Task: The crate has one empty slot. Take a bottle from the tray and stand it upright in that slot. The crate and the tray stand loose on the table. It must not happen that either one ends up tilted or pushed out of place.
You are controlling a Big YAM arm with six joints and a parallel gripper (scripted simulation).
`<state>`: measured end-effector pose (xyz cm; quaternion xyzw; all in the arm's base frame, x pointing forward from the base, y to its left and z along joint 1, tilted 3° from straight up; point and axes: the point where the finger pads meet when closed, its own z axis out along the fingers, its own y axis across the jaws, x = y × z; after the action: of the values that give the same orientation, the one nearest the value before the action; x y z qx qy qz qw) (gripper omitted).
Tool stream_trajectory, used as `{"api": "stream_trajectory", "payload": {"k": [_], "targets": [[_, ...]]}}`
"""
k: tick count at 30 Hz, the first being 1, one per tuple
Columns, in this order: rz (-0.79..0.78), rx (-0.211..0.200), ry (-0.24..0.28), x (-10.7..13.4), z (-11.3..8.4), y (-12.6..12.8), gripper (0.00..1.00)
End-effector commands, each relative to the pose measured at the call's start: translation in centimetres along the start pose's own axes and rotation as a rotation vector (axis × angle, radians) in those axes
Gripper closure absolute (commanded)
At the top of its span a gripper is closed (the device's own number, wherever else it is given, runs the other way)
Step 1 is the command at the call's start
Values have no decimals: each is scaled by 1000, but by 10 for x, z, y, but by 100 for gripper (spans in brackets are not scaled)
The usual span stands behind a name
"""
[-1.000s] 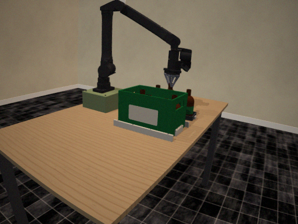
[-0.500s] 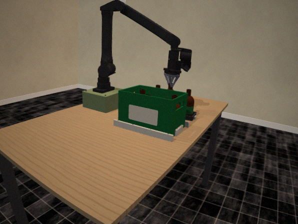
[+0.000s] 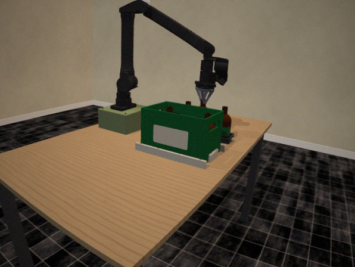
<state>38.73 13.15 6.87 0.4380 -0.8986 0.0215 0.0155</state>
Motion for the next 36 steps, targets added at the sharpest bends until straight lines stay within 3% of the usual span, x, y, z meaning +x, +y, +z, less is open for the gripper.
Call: {"api": "stream_trajectory", "payload": {"k": [1,36], "targets": [[-3,49,-80,-24,-42,-20,100],[-3,49,-81,-26,-50,-21,100]]}}
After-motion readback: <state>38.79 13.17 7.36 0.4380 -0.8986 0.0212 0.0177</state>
